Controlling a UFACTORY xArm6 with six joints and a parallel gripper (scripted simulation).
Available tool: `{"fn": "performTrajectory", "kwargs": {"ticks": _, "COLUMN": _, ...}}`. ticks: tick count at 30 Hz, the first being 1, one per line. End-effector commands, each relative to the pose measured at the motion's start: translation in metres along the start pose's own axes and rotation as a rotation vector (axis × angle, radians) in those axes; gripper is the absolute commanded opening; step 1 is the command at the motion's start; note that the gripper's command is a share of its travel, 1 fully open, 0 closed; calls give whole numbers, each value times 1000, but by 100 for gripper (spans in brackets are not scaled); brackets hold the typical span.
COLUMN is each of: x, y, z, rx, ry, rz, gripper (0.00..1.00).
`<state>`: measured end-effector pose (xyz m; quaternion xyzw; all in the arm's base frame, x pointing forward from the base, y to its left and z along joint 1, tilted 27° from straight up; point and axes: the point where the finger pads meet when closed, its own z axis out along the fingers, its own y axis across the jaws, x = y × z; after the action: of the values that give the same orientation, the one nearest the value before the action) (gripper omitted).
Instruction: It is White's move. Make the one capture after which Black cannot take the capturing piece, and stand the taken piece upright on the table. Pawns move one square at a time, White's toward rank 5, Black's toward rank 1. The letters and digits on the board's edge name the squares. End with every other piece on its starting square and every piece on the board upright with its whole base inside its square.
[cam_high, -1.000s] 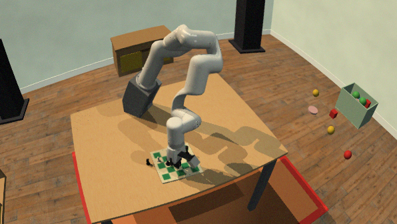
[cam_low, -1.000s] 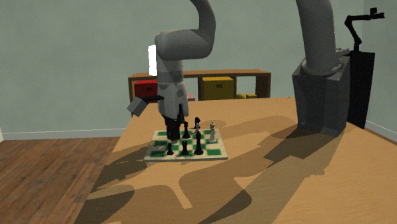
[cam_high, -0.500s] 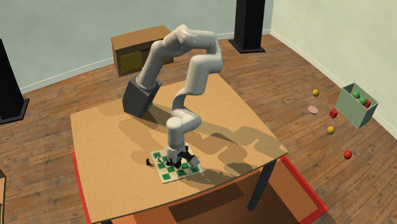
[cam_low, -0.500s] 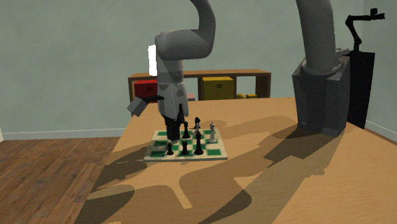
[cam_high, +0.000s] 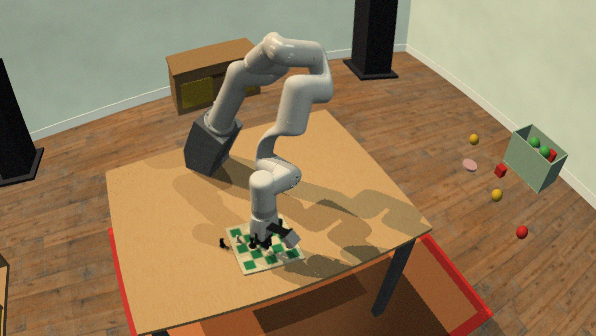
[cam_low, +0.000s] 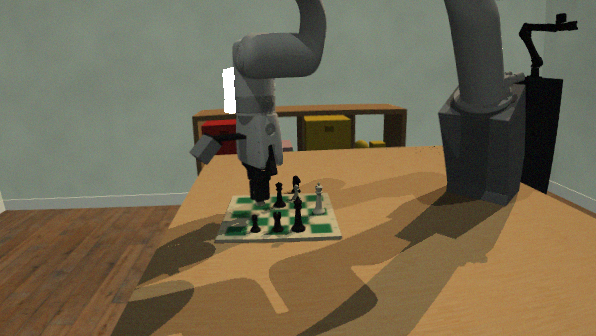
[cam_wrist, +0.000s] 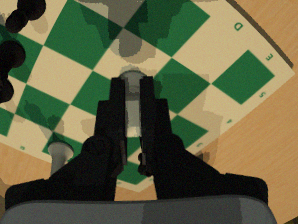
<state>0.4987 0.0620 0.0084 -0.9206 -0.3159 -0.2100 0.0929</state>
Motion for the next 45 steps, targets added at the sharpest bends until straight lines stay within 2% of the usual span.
{"fn": "performTrajectory", "kwargs": {"ticks": 1, "x": 1, "y": 1, "z": -40, "rx": -1, "ry": 0, "rz": 0, "gripper": 0}}
{"fn": "performTrajectory", "kwargs": {"ticks": 4, "x": 1, "y": 1, "z": -61, "rx": -1, "ry": 0, "rz": 0, "gripper": 0}}
{"fn": "performTrajectory", "kwargs": {"ticks": 6, "x": 1, "y": 1, "z": -61, "rx": -1, "ry": 0, "rz": 0, "gripper": 0}}
{"fn": "performTrajectory", "kwargs": {"ticks": 11, "x": 1, "y": 1, "z": -80, "rx": -1, "ry": 0, "rz": 0, "gripper": 0}}
{"fn": "performTrajectory", "kwargs": {"ticks": 25, "x": 3, "y": 0, "z": -82, "rx": -1, "ry": 0, "rz": 13, "gripper": 0}}
{"fn": "performTrajectory", "kwargs": {"ticks": 29, "x": 16, "y": -6, "z": -81, "rx": 0, "ry": -1, "rz": 119, "gripper": 0}}
{"fn": "performTrajectory", "kwargs": {"ticks": 38, "x": 67, "y": -32, "z": -81, "rx": 1, "ry": 5, "rz": 517, "gripper": 0}}
{"fn": "performTrajectory", "kwargs": {"ticks": 45, "x": 77, "y": -38, "z": -81, "rx": -1, "ry": 2, "rz": 634, "gripper": 0}}
